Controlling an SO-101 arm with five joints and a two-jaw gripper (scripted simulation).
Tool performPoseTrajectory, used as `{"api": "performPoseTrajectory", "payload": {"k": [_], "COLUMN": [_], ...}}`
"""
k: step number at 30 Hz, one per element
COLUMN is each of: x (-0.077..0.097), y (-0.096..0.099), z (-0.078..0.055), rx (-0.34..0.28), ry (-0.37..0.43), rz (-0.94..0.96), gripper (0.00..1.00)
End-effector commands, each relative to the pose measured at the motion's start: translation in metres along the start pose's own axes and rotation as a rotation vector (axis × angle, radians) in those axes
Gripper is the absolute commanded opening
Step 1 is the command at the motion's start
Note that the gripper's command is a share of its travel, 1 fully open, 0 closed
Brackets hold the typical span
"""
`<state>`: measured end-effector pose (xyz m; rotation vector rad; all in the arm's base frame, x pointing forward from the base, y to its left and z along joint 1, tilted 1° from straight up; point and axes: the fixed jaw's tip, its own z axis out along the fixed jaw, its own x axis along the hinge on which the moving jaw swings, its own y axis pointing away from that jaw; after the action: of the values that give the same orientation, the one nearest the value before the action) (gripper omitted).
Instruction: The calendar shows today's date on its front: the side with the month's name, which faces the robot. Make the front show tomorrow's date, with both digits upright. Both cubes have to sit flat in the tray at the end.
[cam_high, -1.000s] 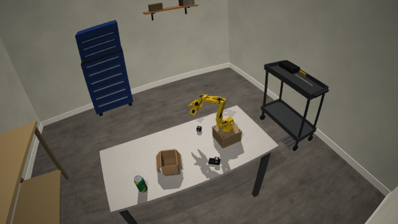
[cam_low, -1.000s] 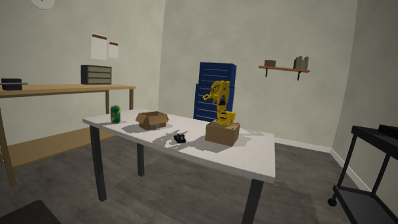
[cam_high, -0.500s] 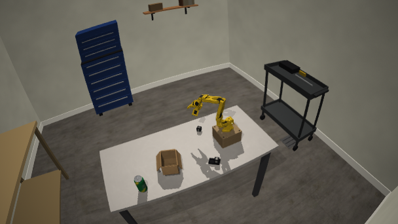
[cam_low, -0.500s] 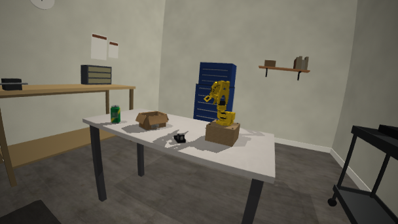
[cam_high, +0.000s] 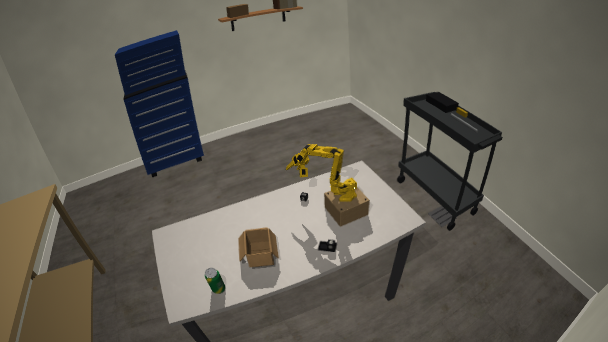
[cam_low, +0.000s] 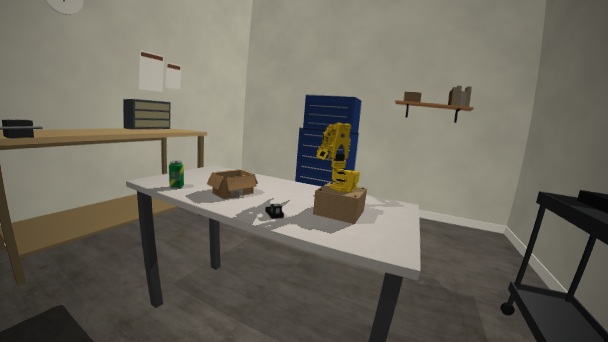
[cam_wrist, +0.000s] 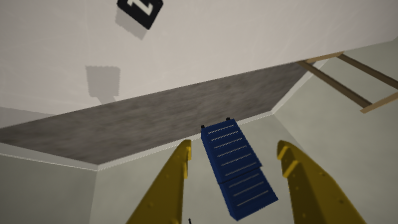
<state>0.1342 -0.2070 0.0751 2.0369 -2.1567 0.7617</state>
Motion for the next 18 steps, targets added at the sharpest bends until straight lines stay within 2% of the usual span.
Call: {"api": "performPoseTrajectory", "payload": {"k": [1,6,8,18], "x": [0.007,0.012,0.012,0.018], "y": [0.0,0.001,0.001,0.002], "z": [0.002,0.004,0.004,0.008], "rx": [0.001,-0.005,-0.005,-0.016], "ry": [0.014,0.016,0.016,0.017], "rz": [-0.159,-0.349,-0.349,-0.658], "gripper": [0.35,0.35,0.35,0.35]}}
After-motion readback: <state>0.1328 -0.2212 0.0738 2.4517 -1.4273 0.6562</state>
